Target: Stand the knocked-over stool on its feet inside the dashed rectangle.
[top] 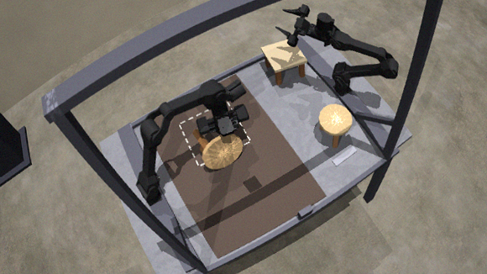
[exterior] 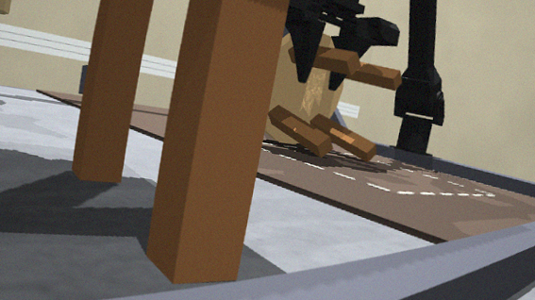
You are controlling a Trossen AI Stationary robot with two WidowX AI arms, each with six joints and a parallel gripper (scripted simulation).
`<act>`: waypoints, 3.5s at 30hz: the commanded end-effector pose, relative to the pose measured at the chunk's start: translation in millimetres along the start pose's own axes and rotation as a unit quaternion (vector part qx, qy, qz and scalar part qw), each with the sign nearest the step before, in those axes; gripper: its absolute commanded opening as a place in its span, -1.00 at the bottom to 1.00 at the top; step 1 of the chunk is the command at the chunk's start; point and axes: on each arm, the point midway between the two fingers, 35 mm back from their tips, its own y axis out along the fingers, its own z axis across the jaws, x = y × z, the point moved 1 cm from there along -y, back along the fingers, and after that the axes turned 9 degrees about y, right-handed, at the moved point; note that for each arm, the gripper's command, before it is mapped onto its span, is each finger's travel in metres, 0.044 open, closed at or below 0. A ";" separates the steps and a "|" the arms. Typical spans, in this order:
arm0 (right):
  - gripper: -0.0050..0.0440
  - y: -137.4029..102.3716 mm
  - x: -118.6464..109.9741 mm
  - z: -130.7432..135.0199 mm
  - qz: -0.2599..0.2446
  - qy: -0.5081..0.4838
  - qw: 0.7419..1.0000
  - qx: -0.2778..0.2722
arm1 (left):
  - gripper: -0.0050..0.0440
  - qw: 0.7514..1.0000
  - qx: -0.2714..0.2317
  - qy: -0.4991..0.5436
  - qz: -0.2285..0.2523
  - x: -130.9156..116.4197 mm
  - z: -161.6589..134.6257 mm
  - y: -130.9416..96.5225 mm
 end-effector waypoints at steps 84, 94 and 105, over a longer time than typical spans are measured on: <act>0.84 -1.2 6.4 -2.8 -0.008 0.001 1.000 -0.003 | -0.10 0.945 0.025 -0.326 0.005 32.9 -10.6 -105.2; 0.84 -1.2 6.4 -2.8 -0.008 0.001 1.000 -0.003 | -0.10 0.830 0.026 -0.557 -0.008 63.9 -23.8 -115.7; 0.84 -1.2 6.4 -2.8 -0.008 0.001 1.000 -0.003 | -0.10 0.653 0.027 -0.757 -0.013 76.1 -30.5 -119.3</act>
